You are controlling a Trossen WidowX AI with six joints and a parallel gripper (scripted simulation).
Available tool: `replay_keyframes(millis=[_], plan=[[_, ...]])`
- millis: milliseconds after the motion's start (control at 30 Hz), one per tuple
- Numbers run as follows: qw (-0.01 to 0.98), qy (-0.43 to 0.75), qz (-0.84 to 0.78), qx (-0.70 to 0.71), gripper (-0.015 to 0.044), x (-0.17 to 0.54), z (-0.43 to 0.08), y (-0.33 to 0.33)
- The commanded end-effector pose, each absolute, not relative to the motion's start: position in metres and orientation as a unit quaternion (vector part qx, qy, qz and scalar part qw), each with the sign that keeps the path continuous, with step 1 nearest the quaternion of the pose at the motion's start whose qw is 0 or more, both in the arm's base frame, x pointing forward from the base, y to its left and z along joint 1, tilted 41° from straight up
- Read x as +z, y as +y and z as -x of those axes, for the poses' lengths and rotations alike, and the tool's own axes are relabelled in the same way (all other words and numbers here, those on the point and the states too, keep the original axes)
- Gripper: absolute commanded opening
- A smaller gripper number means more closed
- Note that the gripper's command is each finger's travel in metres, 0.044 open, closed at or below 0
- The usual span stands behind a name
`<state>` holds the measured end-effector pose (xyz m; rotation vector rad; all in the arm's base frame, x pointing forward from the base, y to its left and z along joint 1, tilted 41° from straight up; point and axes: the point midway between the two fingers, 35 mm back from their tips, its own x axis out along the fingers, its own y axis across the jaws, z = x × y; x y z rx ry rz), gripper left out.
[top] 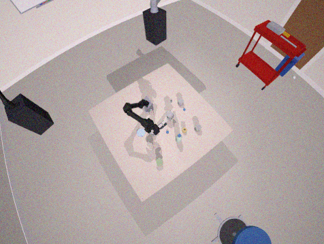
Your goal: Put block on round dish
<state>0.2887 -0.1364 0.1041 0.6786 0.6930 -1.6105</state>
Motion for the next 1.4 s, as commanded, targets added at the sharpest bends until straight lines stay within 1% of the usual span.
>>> replay_keyframes(millis=[0, 1033, 1133, 1367], plan=[[0.588, 0.300, -0.290, -0.693, 0.0440, 0.097, -0.287, -0.141], [0.588, 0.299, -0.288, -0.694, 0.0440, 0.062, -0.279, -0.172], [0.588, 0.299, -0.288, -0.694, 0.0361, 0.062, -0.279, -0.172], [0.588, 0.299, -0.288, -0.694, 0.0315, 0.062, -0.279, -0.172]])
